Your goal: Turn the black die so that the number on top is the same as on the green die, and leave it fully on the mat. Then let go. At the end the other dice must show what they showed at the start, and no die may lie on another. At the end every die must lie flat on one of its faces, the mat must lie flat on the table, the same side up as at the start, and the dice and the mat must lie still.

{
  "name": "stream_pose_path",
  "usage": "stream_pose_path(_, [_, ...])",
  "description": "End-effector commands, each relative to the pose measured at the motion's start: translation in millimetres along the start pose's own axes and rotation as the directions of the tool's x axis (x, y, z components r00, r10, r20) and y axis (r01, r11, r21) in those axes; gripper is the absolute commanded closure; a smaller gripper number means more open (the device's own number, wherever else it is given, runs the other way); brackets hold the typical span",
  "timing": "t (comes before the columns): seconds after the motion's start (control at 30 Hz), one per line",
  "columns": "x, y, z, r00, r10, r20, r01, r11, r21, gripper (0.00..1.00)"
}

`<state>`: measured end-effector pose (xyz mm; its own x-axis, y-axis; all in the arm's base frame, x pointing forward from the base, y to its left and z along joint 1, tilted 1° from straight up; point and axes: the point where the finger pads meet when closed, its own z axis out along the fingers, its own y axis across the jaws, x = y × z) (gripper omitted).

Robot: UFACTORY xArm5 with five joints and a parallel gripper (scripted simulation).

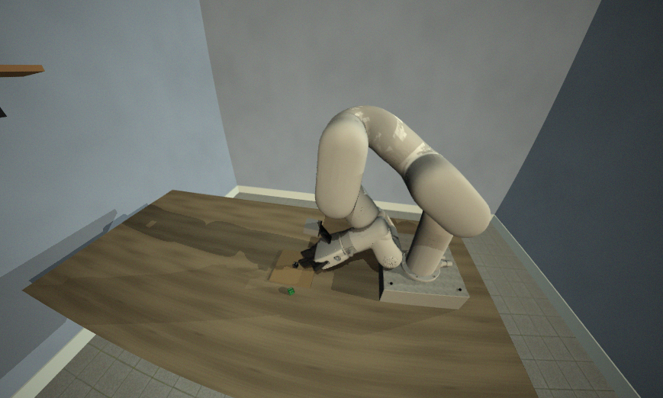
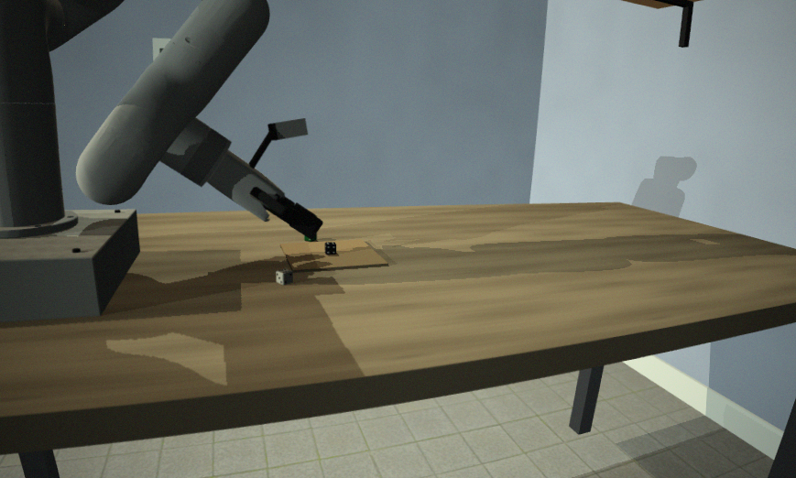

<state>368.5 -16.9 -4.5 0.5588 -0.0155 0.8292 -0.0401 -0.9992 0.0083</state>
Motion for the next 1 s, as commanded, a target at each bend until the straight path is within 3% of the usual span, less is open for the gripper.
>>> stream_pose_path(0.0, [2,0,-2.6,1.000,0.000,-0.001,0.000,1.000,0.000,0.69])
stream_pose_path(0.4, [39,0,-29.3,1.000,0.000,-0.002,0.000,1.000,0.000,0.69])
stream_pose_path(0.97, [49,0,-34.2,1.000,0.000,0.017,0.000,1.000,0.000,0.69])
